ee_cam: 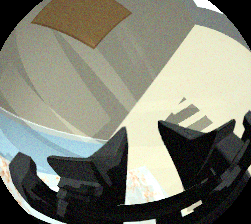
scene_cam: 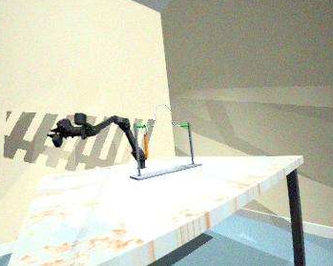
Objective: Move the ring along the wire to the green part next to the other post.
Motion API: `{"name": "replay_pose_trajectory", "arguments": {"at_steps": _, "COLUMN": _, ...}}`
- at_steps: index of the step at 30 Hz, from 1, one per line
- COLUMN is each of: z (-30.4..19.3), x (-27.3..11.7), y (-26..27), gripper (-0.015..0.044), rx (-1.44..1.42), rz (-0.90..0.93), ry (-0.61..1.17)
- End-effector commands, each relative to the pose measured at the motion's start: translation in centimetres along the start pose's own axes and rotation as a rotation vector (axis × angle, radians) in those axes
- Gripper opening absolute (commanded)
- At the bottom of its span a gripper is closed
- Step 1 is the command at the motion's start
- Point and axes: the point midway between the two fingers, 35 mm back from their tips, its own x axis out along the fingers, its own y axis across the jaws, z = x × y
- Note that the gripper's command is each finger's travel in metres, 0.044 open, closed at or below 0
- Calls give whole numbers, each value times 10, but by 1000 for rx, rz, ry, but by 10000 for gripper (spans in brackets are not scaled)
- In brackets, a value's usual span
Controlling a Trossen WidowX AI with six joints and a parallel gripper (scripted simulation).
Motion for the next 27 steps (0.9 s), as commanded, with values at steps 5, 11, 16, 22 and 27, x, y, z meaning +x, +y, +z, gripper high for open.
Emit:
{"name": "replay_pose_trajectory", "arguments": {"at_steps": 5, "z": 10, "x": -61, "y": 19, "gripper": 160, "rx": 45, "rz": 275, "ry": -182}}
{"name": "replay_pose_trajectory", "arguments": {"at_steps": 11, "z": 7, "x": -112, "y": 32, "gripper": 160, "rx": 81, "rz": 478, "ry": -289}}
{"name": "replay_pose_trajectory", "arguments": {"at_steps": 16, "z": -3, "x": -158, "y": 42, "gripper": 160, "rx": 112, "rz": 654, "ry": -365}}
{"name": "replay_pose_trajectory", "arguments": {"at_steps": 22, "z": -23, "x": -217, "y": 52, "gripper": 160, "rx": 150, "rz": 875, "ry": -439}}
{"name": "replay_pose_trajectory", "arguments": {"at_steps": 27, "z": -47, "x": -268, "y": 58, "gripper": 160, "rx": 181, "rz": 1064, "ry": -486}}
